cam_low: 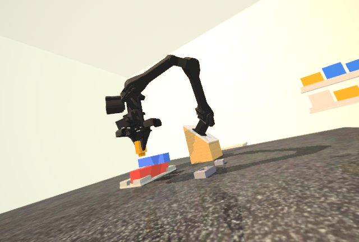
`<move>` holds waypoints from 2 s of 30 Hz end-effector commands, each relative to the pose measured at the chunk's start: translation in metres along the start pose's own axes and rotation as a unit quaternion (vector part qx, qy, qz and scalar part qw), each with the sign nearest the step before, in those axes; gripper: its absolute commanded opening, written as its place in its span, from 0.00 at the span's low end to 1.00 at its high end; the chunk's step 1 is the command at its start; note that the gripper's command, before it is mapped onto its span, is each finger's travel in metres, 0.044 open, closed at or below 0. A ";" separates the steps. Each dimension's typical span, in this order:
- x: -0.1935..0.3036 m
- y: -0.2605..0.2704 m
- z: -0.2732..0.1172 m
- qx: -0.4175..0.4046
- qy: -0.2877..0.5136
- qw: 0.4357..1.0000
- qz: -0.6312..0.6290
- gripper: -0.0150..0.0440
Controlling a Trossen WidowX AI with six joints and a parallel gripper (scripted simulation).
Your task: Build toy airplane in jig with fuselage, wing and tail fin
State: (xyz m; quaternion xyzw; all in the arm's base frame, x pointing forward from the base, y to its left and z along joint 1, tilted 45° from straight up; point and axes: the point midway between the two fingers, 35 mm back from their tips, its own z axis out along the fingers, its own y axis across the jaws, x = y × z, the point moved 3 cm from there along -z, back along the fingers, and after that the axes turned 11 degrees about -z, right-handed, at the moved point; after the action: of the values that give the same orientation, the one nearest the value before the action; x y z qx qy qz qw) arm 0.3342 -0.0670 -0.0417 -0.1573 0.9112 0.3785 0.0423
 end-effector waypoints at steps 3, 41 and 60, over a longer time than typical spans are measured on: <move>0.003 -0.019 0.007 0.002 0.000 1.000 -0.001 0.25; 0.003 -0.020 0.023 0.002 0.000 1.000 -0.001 0.36; 0.003 -0.020 0.047 0.001 -0.001 1.000 -0.001 0.36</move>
State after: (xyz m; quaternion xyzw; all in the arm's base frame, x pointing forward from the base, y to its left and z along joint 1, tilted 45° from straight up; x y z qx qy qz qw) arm 0.3362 -0.0491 -0.0878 -0.1606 0.9116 0.3759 0.0427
